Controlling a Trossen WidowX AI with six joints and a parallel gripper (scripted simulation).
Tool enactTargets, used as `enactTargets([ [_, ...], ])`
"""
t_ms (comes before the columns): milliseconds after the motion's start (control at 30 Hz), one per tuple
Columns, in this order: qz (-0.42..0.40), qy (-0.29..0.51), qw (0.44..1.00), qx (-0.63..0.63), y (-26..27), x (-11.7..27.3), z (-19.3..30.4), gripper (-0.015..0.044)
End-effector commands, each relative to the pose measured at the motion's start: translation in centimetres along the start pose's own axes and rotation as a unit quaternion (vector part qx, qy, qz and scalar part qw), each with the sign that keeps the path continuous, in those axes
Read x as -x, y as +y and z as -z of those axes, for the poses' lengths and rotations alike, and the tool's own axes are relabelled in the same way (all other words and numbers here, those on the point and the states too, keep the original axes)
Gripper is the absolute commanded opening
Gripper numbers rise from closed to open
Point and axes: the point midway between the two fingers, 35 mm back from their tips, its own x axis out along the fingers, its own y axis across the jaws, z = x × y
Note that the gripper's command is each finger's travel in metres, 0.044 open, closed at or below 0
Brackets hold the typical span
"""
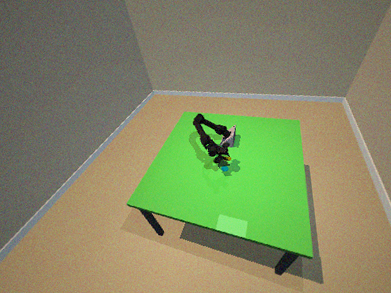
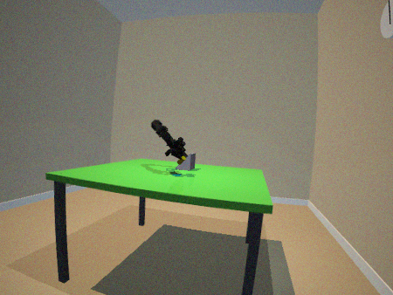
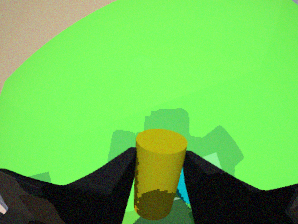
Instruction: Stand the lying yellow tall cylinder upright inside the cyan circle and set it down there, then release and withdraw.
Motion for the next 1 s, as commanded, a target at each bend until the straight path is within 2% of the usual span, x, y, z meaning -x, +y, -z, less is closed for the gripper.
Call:
enactTargets([
  [0, -0.005, -0.017, 1.000, 0.002, 0.04, -0.12, 0.16, 0.0105],
  [967, -0.005, -0.124, 0.992, 0.021, -0.20, 0.26, 0.21, 0.0105],
])
